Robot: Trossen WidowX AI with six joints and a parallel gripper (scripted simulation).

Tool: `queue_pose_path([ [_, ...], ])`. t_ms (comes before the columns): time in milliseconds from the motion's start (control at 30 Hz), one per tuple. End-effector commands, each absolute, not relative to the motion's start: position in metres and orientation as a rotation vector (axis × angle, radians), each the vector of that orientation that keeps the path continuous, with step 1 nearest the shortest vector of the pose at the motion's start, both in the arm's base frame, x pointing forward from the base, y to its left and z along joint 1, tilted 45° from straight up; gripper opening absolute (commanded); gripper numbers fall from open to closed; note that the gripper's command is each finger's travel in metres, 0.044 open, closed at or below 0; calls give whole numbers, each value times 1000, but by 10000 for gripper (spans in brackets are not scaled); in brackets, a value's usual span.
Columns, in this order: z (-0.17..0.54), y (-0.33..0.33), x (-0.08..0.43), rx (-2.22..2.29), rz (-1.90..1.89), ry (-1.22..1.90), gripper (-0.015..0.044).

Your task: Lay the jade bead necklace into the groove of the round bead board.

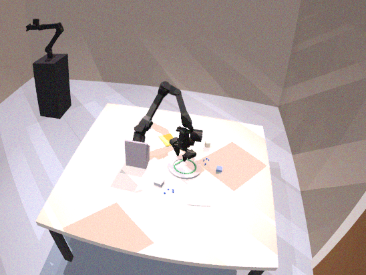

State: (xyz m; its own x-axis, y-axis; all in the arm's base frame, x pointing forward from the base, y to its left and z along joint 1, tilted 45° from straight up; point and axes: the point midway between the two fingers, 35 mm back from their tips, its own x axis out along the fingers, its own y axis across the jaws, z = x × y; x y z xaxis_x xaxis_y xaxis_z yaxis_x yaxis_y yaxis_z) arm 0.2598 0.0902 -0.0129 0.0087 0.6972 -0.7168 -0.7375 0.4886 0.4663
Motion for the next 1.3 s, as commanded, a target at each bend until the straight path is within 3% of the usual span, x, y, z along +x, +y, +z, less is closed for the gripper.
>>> queue_pose_path([
  [0,11,99,274,-14,1101,1101,120],
  [1267,-13,129,276,-6,1099,1104,120],
])
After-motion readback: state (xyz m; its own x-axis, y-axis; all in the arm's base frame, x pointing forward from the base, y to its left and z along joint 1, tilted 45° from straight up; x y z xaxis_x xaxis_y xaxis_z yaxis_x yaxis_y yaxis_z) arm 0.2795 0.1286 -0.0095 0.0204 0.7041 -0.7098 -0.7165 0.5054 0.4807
